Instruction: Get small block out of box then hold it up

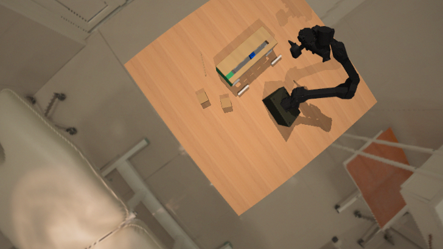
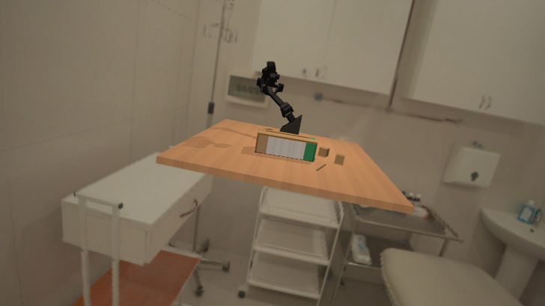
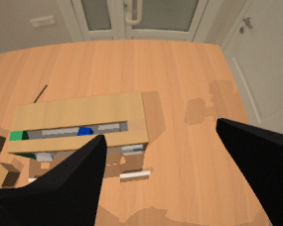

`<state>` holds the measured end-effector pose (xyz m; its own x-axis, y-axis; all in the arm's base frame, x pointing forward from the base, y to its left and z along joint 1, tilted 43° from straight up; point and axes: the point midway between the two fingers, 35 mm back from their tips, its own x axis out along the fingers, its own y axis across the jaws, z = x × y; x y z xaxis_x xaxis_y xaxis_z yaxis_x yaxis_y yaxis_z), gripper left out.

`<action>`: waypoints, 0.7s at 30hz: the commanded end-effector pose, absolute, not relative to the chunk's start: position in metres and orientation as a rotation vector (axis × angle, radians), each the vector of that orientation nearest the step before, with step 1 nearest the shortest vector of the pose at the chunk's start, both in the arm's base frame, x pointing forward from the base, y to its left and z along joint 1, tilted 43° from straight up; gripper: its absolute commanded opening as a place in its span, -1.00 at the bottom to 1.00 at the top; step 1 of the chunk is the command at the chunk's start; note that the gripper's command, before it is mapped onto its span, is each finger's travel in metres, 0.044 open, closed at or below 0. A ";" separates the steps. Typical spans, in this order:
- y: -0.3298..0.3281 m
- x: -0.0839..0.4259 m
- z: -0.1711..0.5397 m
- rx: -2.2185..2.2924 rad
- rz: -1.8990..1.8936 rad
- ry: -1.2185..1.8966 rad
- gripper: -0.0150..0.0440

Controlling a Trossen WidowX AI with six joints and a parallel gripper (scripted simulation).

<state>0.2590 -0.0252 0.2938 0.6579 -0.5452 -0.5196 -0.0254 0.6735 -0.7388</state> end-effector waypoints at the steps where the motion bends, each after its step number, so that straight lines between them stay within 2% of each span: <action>1: -0.041 0.289 0.230 -0.273 -0.543 0.951 0.86; 21: -0.087 0.297 0.108 0.702 -1.262 0.994 0.86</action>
